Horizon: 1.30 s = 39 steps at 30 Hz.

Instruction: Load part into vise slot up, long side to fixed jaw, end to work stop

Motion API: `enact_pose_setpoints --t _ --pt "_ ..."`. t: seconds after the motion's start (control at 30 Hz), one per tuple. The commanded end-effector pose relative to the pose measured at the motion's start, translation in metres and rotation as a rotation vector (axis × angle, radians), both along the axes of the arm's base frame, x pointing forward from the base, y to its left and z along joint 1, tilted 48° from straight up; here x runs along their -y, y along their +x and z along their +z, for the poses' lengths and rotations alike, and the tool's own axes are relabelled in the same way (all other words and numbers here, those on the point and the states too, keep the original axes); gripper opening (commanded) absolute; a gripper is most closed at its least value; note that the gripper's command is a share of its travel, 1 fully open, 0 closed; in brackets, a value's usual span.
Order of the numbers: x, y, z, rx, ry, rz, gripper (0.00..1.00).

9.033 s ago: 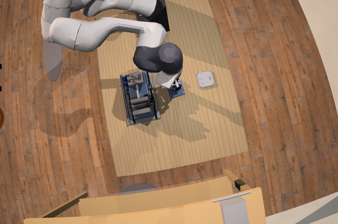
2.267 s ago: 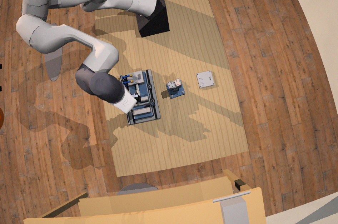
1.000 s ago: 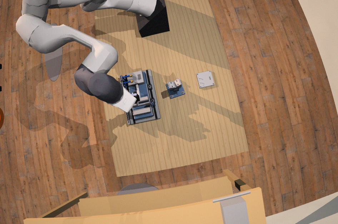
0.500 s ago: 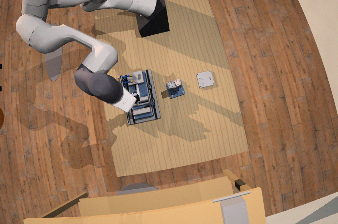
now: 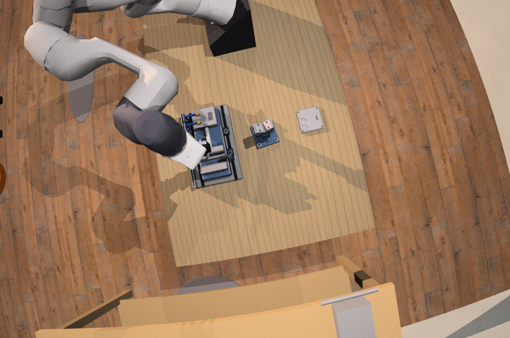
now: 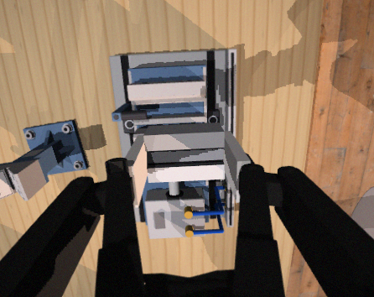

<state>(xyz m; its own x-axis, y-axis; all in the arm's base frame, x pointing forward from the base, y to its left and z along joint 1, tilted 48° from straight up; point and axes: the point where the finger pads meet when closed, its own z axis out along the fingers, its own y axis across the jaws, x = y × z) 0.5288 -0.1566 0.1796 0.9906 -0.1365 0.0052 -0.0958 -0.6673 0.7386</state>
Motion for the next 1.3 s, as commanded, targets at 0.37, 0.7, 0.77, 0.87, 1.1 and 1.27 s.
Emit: enact_pose_setpoints --t 0.37,0.7,0.77,0.87,1.1,1.27 --pt "0.014 -0.001 -0.012 -0.003 0.001 0.007 0.0" --pt "0.028 -0.002 -0.025 -0.003 0.001 0.007 0.0" --pt "0.029 -0.002 -0.027 -0.003 0.001 0.007 0.0" --pt "0.032 -0.003 -0.029 -0.003 0.001 0.007 0.0" --pt "0.042 -0.004 -0.039 -0.003 0.001 0.007 0.0" --pt "0.049 -0.004 -0.045 -0.003 0.001 0.007 0.0"
